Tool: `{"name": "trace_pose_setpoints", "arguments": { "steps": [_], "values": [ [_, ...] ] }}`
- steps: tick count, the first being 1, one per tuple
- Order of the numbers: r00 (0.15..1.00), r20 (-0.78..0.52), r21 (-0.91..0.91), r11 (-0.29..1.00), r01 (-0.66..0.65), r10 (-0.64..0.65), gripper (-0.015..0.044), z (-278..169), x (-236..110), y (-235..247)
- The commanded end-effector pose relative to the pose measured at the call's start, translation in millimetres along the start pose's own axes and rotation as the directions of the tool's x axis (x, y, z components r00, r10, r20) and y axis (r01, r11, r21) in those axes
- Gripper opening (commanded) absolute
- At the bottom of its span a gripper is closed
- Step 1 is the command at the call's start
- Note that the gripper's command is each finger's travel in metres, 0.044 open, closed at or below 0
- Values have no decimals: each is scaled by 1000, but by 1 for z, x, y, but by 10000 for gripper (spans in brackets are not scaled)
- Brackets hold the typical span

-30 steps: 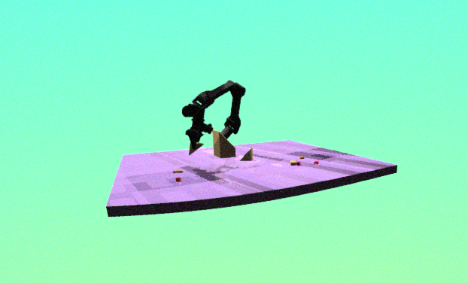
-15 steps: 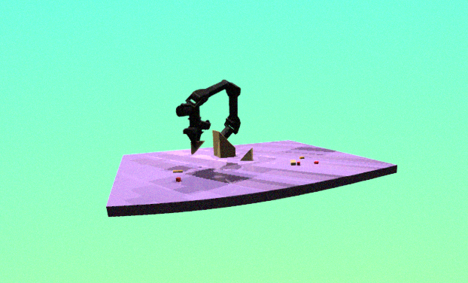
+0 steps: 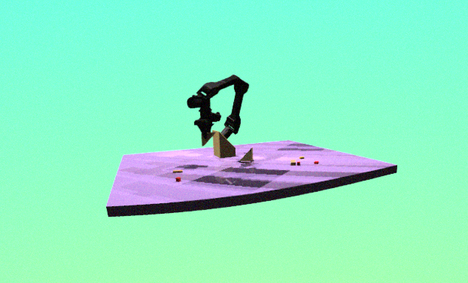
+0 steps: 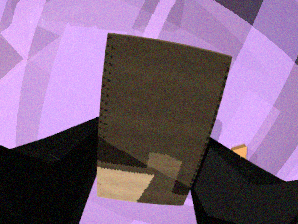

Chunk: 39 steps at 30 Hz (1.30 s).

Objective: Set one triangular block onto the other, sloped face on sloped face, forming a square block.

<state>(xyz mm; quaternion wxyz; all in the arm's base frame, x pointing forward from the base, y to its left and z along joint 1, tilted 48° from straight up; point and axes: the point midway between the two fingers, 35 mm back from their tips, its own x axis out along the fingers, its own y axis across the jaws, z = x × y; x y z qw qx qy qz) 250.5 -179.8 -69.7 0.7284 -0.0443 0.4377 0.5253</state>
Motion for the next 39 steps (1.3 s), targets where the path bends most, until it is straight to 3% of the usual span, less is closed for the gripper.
{"name": "trace_pose_setpoints", "arguments": {
  "steps": [1, 19, 39],
  "values": [
    [1000, 3, -3, 1000, 6, -6, 0, 14, -9, 15],
    [1000, 5, 0, 1000, 1, -1, 0, 56, -26, 83],
    [1000, 8, 3, 1000, -4, 4, 0, 96, -20, 154]
  ]
}}
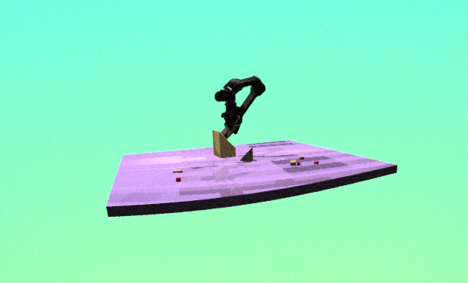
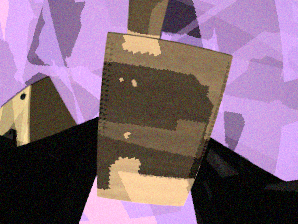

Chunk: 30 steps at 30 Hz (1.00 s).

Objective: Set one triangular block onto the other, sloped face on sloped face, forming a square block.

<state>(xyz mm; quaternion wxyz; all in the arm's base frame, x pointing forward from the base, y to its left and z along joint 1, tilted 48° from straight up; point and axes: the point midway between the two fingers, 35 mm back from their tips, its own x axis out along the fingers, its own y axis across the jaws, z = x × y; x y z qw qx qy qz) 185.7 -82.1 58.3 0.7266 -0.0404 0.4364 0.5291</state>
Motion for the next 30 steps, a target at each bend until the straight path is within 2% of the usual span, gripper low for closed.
{"name": "trace_pose_setpoints", "arguments": {
  "steps": [1, 19, 25, 30],
  "values": [
    [1000, 4, 2, 1000, 7, -7, 0, 5, 1, 8],
    [1000, 7, 1, 1000, 7, -7, 0, 35, 72, 9],
    [1000, 8, 1, 1000, 6, -6, 0, 36, 76, 11],
    [1000, 8, 1, 1000, 7, -7, 0, 43, 92, 11]
  ]
}}
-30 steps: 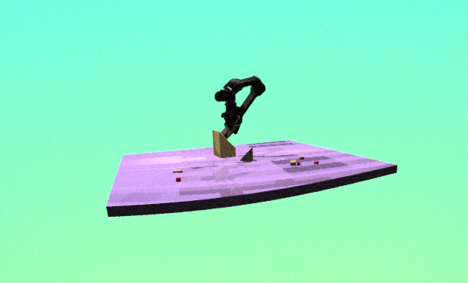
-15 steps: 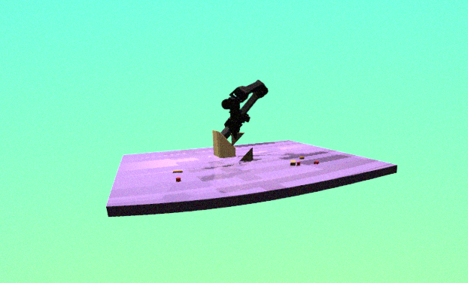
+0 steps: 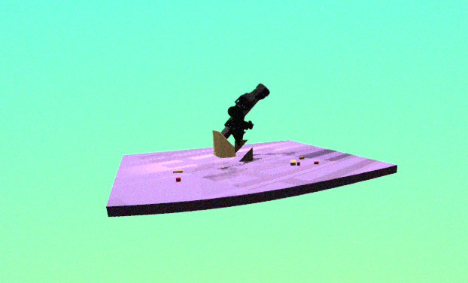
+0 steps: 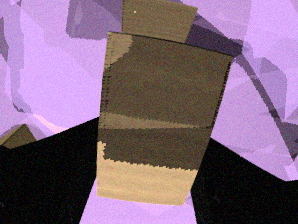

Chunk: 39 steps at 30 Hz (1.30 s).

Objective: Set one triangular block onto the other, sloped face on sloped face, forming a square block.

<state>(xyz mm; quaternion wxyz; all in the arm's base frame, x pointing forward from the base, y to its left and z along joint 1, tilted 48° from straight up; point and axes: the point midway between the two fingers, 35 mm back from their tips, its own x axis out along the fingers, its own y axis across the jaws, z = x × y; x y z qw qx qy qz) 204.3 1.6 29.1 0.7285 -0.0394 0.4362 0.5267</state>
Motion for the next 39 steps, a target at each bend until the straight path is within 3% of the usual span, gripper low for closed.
{"name": "trace_pose_setpoints", "arguments": {
  "steps": [1, 39],
  "values": [
    [1000, 5, -3, 1000, 2, -2, 0, 8, 14, 2],
    [1000, 12, 4, 1000, 4, -4, 0, 13, 27, 3]
  ]
}}
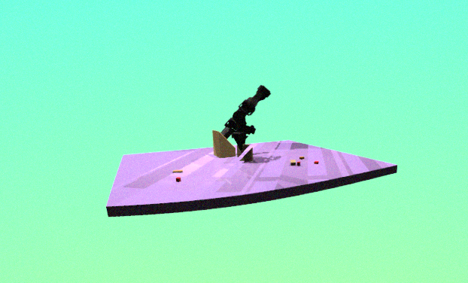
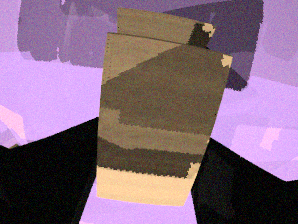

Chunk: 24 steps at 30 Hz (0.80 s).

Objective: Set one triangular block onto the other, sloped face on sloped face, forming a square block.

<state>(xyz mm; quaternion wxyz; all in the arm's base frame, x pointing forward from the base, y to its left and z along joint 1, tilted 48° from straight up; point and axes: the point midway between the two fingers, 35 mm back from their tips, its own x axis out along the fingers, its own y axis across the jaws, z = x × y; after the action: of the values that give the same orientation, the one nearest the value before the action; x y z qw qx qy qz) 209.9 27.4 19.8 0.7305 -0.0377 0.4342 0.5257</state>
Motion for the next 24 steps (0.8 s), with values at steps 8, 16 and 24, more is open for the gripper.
{"name": "trace_pose_setpoints", "arguments": {
  "steps": [8, 16, 24],
  "values": [
    [1000, 6, 2, 1000, 1, -1, 0, 4, 7, 0],
    [1000, 6, 2, 1000, 1, -1, 0, 6, 11, 0],
    [1000, 7, 1, 1000, 0, 0, 0, 8, 16, 1]
  ]
}}
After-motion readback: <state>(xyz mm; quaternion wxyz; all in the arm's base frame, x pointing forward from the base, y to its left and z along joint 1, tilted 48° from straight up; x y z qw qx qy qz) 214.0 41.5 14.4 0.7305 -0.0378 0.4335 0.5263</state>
